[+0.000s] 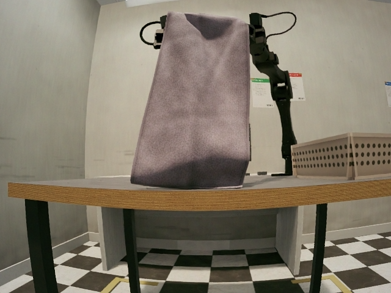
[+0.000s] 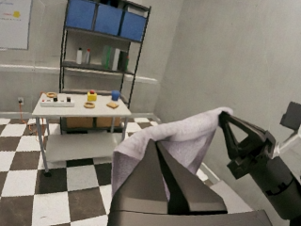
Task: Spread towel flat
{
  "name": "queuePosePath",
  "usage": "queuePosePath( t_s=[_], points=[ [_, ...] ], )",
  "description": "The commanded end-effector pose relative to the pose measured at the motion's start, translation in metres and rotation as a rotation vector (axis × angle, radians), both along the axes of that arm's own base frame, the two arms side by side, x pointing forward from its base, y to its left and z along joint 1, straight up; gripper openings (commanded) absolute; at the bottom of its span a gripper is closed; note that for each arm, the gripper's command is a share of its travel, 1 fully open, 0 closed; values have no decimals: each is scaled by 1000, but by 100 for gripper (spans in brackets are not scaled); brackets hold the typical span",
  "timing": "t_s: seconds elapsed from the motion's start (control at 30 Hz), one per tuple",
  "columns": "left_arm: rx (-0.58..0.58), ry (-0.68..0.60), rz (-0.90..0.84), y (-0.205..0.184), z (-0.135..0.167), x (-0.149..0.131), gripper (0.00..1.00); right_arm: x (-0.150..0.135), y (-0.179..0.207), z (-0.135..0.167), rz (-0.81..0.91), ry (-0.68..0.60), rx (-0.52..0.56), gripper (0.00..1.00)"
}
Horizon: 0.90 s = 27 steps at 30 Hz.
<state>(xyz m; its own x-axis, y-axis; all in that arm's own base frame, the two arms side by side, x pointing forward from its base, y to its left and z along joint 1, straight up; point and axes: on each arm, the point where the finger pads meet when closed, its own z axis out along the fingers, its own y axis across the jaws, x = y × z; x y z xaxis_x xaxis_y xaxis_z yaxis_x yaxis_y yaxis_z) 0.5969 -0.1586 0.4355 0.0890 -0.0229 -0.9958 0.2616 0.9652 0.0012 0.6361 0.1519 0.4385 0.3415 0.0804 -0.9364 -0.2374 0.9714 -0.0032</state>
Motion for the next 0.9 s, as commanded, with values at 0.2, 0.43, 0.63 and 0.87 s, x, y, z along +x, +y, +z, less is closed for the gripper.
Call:
queuePosePath(
  t_s=[0.2,0.43,0.63,0.87],
  points=[
    [21,93,8,5,15,-25,0,-20,-17,8,-30,119,-22,0],
    [72,257,-36,-15,-14,-51,0,-47,-25,-15,-33,387,-87,0],
    [92,320,-49,-19,-26,-61,0,-57,-28,-27,-35,492,-112,0],
    [146,471,-78,-30,-71,-82,0,-80,-34,-53,-37,644,-148,0]
  ],
)
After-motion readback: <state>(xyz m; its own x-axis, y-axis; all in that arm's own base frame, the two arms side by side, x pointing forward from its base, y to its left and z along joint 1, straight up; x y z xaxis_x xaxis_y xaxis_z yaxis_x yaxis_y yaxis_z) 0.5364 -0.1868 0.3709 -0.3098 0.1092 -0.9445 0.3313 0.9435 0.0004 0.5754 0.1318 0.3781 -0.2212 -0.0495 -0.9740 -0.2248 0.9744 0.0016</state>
